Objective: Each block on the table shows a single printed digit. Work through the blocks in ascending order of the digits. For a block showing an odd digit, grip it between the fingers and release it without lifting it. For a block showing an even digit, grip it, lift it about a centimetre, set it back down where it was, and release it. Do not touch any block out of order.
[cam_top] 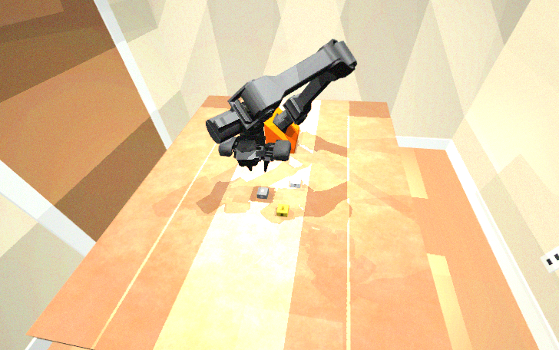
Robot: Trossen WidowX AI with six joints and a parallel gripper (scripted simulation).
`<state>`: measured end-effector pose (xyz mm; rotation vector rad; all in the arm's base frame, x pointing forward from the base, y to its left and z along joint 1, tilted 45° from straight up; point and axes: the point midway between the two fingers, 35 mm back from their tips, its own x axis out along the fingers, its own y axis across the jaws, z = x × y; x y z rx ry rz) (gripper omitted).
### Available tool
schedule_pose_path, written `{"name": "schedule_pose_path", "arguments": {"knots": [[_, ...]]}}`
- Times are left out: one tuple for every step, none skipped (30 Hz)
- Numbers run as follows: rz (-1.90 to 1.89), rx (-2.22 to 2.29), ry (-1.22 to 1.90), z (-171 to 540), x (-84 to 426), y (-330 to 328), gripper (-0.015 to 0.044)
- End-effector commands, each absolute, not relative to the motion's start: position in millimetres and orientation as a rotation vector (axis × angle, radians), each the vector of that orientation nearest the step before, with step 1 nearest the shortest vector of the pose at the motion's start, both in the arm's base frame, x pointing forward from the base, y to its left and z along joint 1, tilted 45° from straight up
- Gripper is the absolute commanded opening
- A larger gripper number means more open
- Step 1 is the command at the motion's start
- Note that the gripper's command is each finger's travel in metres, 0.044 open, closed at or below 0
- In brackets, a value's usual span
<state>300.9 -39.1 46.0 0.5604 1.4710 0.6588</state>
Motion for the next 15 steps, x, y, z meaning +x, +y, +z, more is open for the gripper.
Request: {"name": "schedule_pose_path", "arguments": {"knots": [[0.666,0.549,1.477,53.9,300.0,-44.6,0.012],[0.666,0.549,1.477,53.9,300.0,-44.6,0.012],[0.666,0.549,1.477,53.9,300.0,-44.6,0.012],[0.666,0.549,1.477,53.9,300.0,-44.6,0.012],[0.666,0.549,1.477,53.9,300.0,-44.6,0.012],[0.666,0.549,1.477,53.9,300.0,-44.6,0.012],[0.666,0.549,1.477,53.9,300.0,-44.6,0.012],[0.666,0.549,1.477,53.9,300.0,-44.6,0.012],[0.665,0.55,1.478,55.2,299.0,-43.7,0.012],[0.662,0.551,1.48,59.1,295.9,-41.0,0.012],[0.657,0.553,1.483,65.3,290.5,-36.3,0.012],[0.652,0.555,1.486,73.0,283.5,-30.2,0.012],[0.649,0.557,1.488,80.3,276.1,-23.9,0.012],[0.647,0.558,1.489,87.2,268.4,-17.3,0.012],[0.649,0.559,1.489,93.8,260.5,-10.5,0.012]]}}
